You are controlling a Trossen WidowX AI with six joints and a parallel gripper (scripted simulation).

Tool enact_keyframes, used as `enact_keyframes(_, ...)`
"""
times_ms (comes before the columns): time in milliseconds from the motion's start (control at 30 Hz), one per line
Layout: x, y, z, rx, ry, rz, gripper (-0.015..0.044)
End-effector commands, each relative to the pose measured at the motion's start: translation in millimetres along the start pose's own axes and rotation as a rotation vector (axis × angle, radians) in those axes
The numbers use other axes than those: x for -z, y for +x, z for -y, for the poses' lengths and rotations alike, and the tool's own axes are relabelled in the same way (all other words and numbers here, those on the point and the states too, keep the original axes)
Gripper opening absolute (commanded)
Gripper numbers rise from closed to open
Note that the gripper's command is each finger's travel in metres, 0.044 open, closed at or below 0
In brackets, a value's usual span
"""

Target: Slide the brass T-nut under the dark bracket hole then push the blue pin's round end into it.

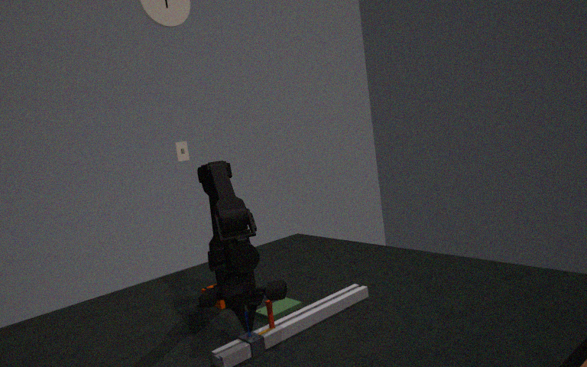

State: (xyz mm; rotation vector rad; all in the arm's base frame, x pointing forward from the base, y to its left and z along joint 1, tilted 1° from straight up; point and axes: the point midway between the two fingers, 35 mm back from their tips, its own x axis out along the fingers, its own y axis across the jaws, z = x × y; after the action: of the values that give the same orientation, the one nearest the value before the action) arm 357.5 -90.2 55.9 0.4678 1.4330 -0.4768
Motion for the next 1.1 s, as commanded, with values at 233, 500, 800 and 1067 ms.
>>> enact_keyframes(233, 0.2, 1.4, 0.1, 0.001, 0.0, -0.002, -0.015)
enact_keyframes(500, 0.1, 1.4, 0.1, 0.002, 0.0, -0.003, -0.015)
enact_keyframes(800, -0.9, 1.5, -0.8, 0.018, 0.001, -0.02, -0.015)
enact_keyframes(1067, -1.9, 1.7, -1.6, 0.034, 0.001, -0.038, -0.015)
